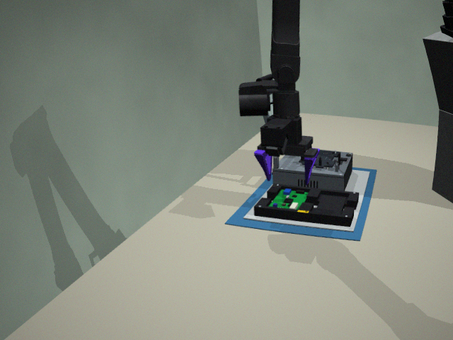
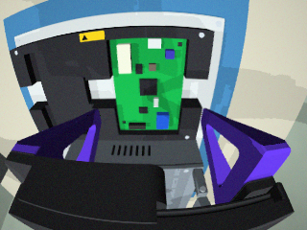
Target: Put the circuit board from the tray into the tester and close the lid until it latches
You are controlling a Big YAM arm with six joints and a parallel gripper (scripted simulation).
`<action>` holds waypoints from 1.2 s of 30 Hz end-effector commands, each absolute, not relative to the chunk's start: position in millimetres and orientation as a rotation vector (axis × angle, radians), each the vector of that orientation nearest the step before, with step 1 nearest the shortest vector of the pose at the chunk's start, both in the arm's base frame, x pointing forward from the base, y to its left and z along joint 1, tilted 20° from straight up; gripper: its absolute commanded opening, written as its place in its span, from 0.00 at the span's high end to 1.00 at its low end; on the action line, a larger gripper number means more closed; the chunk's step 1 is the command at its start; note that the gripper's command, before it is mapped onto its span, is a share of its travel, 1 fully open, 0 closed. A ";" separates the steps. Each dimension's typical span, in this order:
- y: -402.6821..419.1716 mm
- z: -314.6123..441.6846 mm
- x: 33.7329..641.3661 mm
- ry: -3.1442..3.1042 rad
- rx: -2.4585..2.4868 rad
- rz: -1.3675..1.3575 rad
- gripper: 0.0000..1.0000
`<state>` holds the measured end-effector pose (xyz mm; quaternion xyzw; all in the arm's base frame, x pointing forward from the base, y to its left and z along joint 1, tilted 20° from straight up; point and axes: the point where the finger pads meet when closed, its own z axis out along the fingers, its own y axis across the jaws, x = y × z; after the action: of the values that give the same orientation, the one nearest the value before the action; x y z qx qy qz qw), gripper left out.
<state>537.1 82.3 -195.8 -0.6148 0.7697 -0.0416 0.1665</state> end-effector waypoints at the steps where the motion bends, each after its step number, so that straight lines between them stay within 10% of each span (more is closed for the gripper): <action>1: 85.6 -198.2 540.6 2.189 -1.743 -0.122 0.08; 36: 85.7 -190.8 540.4 2.184 -1.742 -0.126 0.08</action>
<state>536.2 82.2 -197.5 -0.6149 0.7700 -0.0408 0.1652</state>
